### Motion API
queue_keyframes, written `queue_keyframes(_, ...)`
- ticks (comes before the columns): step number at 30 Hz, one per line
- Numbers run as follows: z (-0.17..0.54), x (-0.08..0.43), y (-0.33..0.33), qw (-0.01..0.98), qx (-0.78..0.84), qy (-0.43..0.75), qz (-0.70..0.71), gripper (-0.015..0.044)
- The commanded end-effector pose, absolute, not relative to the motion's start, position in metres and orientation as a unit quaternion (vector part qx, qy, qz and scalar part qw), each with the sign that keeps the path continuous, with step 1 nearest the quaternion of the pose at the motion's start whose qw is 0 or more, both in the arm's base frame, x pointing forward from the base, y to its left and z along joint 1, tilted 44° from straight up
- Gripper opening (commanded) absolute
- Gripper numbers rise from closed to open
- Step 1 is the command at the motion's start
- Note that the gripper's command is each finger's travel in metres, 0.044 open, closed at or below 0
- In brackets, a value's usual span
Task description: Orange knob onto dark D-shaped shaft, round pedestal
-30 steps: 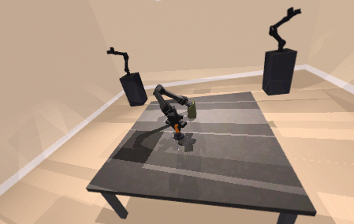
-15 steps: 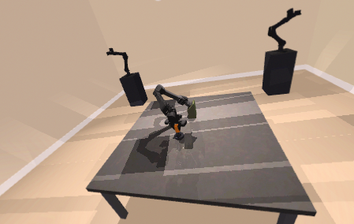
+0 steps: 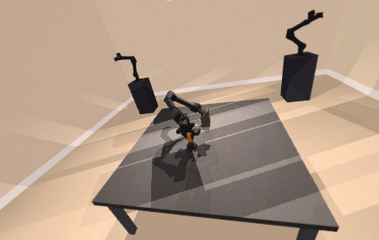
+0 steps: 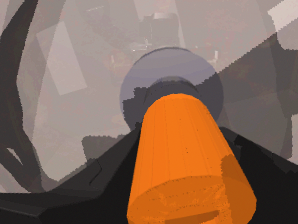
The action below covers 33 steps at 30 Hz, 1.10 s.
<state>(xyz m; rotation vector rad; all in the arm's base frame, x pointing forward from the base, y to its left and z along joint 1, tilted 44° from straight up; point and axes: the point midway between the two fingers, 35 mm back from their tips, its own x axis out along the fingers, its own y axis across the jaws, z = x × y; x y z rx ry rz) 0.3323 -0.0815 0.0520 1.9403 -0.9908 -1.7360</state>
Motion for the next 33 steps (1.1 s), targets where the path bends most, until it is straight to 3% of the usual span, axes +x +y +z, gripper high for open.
queue_keyframes(1, 0.0516, 0.3330, -0.0828, 0.179, 0.687, -0.349, -0.612, 0.0000)
queue_keyframes(33, 0.0538, 0.3336, -0.0796, 0.250, 0.664, -0.283, -0.645, 0.0000)
